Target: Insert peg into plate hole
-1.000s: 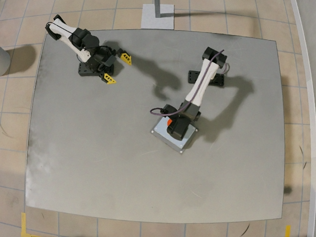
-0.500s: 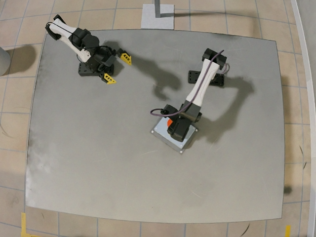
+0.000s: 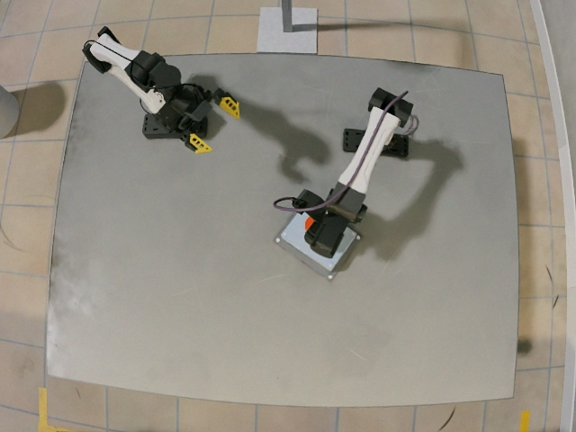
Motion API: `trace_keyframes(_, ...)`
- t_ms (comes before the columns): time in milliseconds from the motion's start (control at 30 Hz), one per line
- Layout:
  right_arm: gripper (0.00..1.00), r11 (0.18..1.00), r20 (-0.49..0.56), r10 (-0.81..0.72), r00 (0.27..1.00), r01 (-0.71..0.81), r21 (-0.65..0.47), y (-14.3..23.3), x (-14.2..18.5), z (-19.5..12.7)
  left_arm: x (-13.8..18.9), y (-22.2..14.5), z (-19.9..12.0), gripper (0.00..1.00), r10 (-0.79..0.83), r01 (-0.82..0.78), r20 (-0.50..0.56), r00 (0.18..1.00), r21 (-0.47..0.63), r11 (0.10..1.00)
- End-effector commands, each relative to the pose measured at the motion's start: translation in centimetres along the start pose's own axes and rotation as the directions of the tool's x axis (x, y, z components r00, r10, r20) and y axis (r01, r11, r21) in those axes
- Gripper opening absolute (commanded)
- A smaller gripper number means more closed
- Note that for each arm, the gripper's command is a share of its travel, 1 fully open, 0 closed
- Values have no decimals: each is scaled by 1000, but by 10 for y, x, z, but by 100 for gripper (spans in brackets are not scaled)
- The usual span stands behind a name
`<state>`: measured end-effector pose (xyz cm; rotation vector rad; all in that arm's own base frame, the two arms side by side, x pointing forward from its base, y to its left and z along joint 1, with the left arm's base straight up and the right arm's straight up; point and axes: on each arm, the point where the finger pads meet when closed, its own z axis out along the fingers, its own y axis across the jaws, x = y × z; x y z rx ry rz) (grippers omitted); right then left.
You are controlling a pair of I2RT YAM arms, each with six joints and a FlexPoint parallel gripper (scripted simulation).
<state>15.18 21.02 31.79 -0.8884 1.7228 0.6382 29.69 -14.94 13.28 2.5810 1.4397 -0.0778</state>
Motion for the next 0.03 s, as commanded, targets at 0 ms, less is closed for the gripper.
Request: trace_keyframes(0,100,1000,-43,10,999,-9,9,-1,12,1,-1,2,-12,71,12,-12,-10,1000,-21,1000)
